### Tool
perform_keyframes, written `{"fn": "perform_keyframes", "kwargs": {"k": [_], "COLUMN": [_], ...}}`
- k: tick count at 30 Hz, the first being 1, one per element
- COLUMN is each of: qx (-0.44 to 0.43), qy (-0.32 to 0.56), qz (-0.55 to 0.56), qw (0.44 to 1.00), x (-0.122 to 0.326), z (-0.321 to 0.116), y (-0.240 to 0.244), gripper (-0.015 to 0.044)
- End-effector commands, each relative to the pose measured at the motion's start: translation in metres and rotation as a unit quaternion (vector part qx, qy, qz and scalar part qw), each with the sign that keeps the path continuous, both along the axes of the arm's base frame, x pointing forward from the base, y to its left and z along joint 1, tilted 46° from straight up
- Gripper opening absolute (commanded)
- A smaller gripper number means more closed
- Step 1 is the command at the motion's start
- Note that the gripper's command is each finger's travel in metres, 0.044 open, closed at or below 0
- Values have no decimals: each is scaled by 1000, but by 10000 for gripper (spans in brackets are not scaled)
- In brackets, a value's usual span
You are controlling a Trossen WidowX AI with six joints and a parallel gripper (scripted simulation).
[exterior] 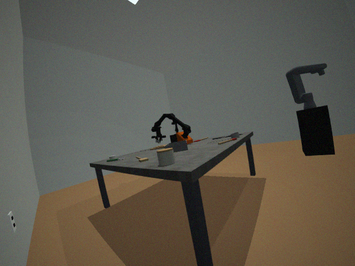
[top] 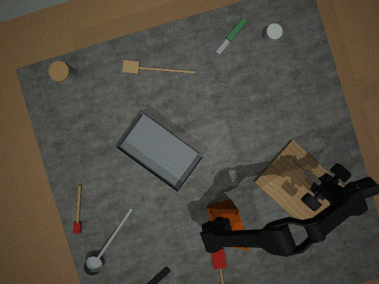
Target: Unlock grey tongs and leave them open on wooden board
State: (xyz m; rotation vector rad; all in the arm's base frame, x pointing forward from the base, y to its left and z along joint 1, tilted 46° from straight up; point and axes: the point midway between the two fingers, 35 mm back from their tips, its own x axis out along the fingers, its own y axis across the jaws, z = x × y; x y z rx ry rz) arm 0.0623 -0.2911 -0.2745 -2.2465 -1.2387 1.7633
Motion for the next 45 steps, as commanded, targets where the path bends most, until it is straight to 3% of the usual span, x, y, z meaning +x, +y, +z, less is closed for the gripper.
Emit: {"fn": "perform_keyframes", "kwargs": {"k": [1, 11, 33, 39, 45], "qx": [-4, -6, -3, -3, 30], "qy": [5, 7, 4, 5, 18], "qz": [2, 5, 6, 7, 7], "qw": [1000, 1000, 1000, 1000, 999], "x": [0, 0, 0, -2, -43], "z": [-4, -9, -8, -2, 64], "y": [4, 10, 11, 9, 16], "gripper": [-150, -150, 427, 440, 440]}}
